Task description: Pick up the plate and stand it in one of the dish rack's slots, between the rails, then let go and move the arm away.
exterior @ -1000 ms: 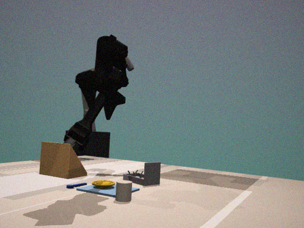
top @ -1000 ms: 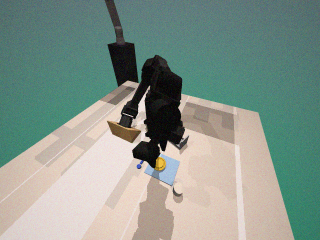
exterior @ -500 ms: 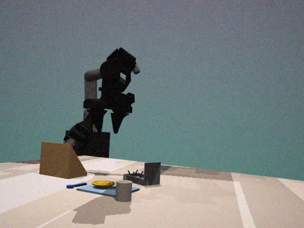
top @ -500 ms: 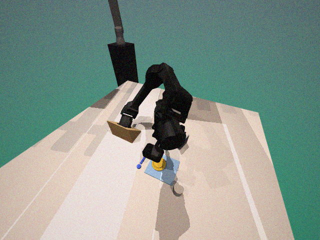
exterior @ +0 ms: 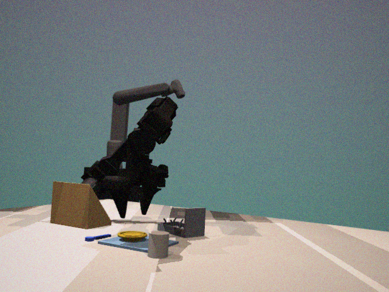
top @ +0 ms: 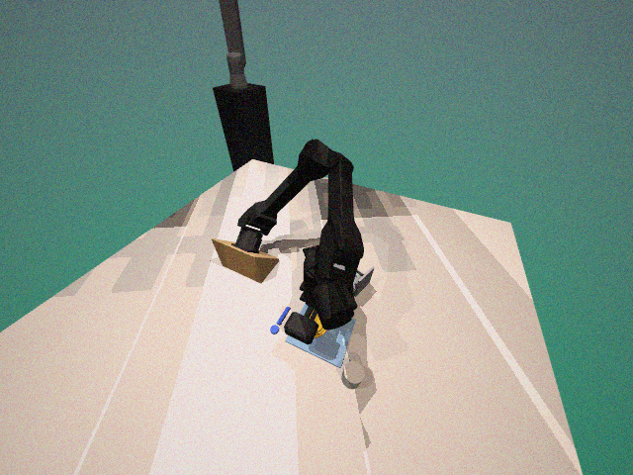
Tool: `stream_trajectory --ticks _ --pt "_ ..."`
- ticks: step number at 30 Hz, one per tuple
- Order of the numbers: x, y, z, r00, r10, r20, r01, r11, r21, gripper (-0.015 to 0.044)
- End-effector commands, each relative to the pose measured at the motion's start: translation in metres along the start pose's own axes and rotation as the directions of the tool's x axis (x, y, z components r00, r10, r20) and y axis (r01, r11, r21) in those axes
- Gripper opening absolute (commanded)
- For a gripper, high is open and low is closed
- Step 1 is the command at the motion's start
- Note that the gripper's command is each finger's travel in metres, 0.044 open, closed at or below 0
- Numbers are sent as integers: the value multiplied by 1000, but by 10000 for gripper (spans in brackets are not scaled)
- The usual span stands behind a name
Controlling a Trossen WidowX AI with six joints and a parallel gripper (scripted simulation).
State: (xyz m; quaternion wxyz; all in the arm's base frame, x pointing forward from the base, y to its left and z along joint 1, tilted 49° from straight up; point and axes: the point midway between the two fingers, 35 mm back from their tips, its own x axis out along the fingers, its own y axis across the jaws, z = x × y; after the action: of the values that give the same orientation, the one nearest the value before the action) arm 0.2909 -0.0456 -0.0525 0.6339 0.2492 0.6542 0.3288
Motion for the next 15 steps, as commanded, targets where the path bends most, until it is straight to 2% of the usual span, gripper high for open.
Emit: stream_trajectory --ticks 1,15 --pt "-1 1 2 1000 -6 15 6 1000 -1 400" --pt "21 0 2 1000 -7 17 8 1000 -2 400"
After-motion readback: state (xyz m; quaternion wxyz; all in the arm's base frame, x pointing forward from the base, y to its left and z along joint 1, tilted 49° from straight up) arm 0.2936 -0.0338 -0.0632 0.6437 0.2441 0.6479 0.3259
